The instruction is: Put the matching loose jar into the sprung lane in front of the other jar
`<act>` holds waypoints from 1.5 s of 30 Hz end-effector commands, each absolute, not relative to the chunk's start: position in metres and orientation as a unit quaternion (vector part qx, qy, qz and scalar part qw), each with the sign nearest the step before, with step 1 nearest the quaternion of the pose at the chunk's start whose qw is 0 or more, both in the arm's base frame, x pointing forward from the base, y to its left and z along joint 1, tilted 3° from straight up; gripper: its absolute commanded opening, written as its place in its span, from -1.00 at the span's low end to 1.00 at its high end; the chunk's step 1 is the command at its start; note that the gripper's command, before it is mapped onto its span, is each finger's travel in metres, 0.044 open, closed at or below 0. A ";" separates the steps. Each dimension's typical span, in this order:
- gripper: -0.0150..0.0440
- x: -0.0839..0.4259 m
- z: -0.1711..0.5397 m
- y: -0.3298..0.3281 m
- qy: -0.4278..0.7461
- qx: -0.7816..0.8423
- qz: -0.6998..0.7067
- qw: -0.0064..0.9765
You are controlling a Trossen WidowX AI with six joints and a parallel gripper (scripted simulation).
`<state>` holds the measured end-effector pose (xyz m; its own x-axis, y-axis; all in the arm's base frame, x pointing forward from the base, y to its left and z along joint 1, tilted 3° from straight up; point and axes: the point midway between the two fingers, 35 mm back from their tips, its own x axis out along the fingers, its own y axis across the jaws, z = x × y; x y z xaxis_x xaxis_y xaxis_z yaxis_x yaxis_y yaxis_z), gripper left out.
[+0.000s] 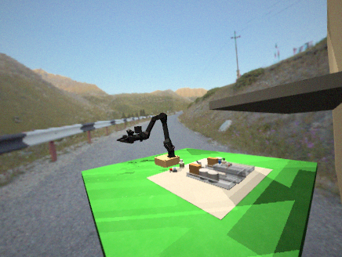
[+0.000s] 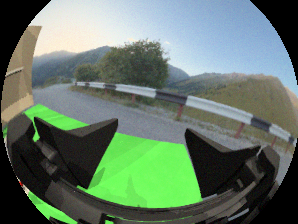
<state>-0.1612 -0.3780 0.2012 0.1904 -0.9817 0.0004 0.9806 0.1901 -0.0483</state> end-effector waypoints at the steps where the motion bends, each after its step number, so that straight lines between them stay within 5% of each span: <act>1: 0.95 -0.158 0.201 -0.379 0.016 -0.019 -0.634 0.773; 15: 1.00 0.046 0.169 -0.395 0.093 0.097 -0.478 0.868; 29: 1.00 0.221 0.120 -0.268 0.283 0.193 -0.277 0.898; 37: 1.00 0.255 0.096 -0.149 0.432 0.177 -0.154 0.871; 45: 1.00 0.223 0.082 -0.048 0.580 0.079 -0.042 0.810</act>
<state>0.2410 -0.0775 0.0827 0.4163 0.0067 -0.9092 0.2603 0.9573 0.1262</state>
